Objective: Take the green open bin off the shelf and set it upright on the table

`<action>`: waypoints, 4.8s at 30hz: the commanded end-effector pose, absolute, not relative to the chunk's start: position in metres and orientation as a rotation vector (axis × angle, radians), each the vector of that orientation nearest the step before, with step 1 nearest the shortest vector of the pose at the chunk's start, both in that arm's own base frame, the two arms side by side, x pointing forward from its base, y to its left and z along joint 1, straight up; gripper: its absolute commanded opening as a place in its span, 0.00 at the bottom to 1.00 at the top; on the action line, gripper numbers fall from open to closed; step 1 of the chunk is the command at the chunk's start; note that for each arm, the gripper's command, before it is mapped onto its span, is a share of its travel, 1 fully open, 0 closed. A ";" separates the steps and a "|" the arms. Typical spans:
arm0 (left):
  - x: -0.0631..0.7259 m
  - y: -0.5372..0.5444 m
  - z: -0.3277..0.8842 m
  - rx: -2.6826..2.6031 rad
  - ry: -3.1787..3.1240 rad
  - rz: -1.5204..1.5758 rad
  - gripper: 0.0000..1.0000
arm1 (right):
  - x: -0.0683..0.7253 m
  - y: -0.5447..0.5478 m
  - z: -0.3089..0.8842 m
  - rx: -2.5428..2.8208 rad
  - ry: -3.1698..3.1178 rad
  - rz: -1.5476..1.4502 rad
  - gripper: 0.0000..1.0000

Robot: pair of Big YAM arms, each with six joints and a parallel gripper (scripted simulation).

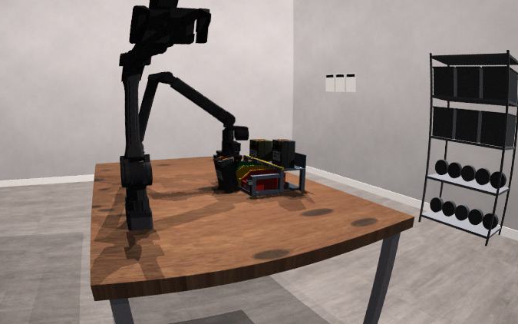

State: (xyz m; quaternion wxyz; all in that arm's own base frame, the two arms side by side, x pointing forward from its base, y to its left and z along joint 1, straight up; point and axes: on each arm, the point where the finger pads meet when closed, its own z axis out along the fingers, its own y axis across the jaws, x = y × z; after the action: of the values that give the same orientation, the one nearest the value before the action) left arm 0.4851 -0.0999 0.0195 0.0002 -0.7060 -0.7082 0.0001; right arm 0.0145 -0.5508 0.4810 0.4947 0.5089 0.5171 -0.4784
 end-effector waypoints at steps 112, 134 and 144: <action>0.510 -0.103 0.018 -2.235 -2.263 -0.045 0.00 | 0.009 -0.545 0.501 1.196 1.217 -1.196 1.00; 0.510 -0.103 0.023 -2.243 -2.262 -0.044 0.00 | 0.009 -0.545 0.501 1.196 1.217 -1.196 1.00; 0.510 -0.103 0.025 -2.245 -2.261 -0.043 0.00 | 0.009 -0.545 0.501 1.196 1.217 -1.196 1.00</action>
State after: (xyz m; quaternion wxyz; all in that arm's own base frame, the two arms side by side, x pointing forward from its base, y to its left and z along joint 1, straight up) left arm 0.4843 -0.0996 0.0065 0.0008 -0.7058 -0.7084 0.0000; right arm 0.0145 -0.5508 0.4810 0.4947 0.5089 0.5171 -0.4784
